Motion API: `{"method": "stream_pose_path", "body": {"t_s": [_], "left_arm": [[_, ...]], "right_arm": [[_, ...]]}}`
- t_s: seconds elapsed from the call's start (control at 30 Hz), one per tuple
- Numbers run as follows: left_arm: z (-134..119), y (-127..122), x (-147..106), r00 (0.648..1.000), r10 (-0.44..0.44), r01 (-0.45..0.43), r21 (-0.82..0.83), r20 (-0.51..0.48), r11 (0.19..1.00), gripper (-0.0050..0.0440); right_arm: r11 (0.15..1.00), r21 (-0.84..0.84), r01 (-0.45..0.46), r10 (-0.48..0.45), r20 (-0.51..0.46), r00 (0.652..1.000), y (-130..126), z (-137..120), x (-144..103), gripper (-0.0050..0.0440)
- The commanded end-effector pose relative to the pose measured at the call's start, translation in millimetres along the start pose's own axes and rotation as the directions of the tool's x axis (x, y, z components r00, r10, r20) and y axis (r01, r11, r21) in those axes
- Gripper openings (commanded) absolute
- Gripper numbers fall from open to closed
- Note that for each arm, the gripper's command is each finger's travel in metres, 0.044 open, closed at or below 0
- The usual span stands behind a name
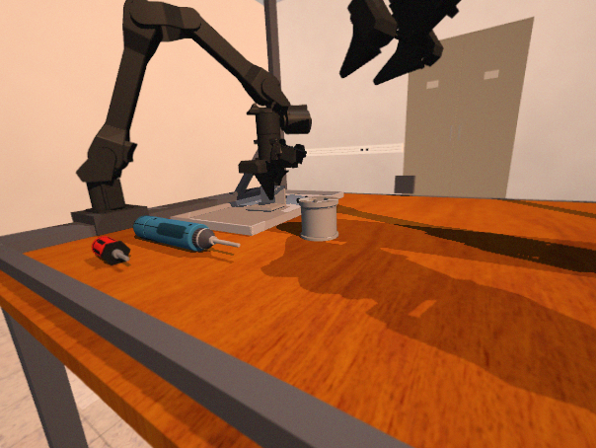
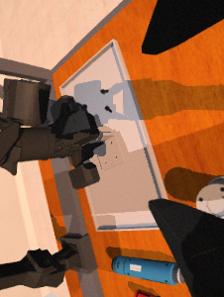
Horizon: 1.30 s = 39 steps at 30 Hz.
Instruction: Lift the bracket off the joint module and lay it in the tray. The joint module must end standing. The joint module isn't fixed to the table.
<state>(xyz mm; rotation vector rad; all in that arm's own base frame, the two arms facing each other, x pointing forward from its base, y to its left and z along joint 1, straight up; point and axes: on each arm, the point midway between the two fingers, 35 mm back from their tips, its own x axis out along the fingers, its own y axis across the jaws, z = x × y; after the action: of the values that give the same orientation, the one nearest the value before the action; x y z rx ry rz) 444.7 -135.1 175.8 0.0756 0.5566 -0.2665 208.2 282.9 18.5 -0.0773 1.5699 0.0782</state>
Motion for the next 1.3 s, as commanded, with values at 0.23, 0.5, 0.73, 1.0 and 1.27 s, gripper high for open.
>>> {"method": "stream_pose_path", "body": {"t_s": [0.23,0.5,0.73,1.0,1.27], "left_arm": [[12,0,-6,1.0,-0.003,0.003,0.002,0.031,1.0,0.044],[12,0,-6,1.0,-0.003,0.003,0.002,0.031,1.0,0.044],[12,0,-6,1.0,-0.003,0.003,0.002,0.031,1.0,0.044],[12,0,-6,1.0,-0.003,0.003,0.002,0.031,1.0,0.044],[12,0,-6,1.0,-0.003,0.003,0.002,0.031,1.0,0.044]], "right_arm": [[1.0,0.0,-0.018,0.018,0.018,1.0,3,3,-8,0.0264],[1.0,0.0,-0.018,0.018,0.018,1.0,3,3,-8,0.044],[1.0,0.001,-0.029,0.029,0.028,0.999,5,4,-13,0.044],[0.999,0.001,-0.036,0.035,0.034,0.999,6,5,-34,0.044],[0.999,0.001,-0.036,0.036,0.034,0.999,4,4,-72,0.044]]}}
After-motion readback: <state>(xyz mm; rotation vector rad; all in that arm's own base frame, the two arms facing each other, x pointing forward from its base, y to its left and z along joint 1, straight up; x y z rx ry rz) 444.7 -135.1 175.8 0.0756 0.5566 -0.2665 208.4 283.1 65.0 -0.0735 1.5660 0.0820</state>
